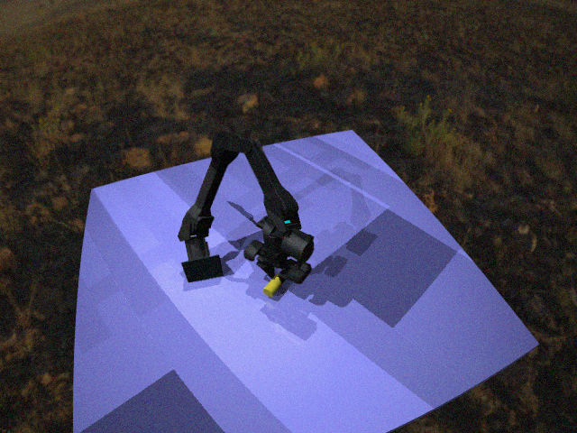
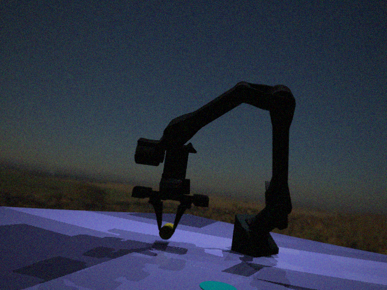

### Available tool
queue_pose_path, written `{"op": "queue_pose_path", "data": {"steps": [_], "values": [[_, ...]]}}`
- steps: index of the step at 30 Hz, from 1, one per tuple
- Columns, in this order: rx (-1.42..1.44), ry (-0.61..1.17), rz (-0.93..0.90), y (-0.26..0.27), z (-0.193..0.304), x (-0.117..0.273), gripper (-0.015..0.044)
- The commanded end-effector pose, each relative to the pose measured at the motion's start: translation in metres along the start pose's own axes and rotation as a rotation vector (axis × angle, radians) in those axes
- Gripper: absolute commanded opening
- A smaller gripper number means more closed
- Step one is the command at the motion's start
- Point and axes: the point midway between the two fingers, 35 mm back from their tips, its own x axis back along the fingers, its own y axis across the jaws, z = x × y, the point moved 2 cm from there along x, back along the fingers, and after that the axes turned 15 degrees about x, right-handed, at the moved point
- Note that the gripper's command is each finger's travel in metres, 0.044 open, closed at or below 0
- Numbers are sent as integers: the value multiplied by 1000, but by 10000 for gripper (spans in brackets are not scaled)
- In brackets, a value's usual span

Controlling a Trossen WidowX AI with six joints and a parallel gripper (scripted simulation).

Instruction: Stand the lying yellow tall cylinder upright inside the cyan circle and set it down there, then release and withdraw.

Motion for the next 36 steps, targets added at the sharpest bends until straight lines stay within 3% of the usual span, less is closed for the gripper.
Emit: {"op": "queue_pose_path", "data": {"steps": [1, 25, 36], "values": [[3, 7, 3, -3, 1, 14, 105], [3, 8, 1, 2, 1, 89, 105], [-57, 17, 8, -2, -16, 95, 105]]}}
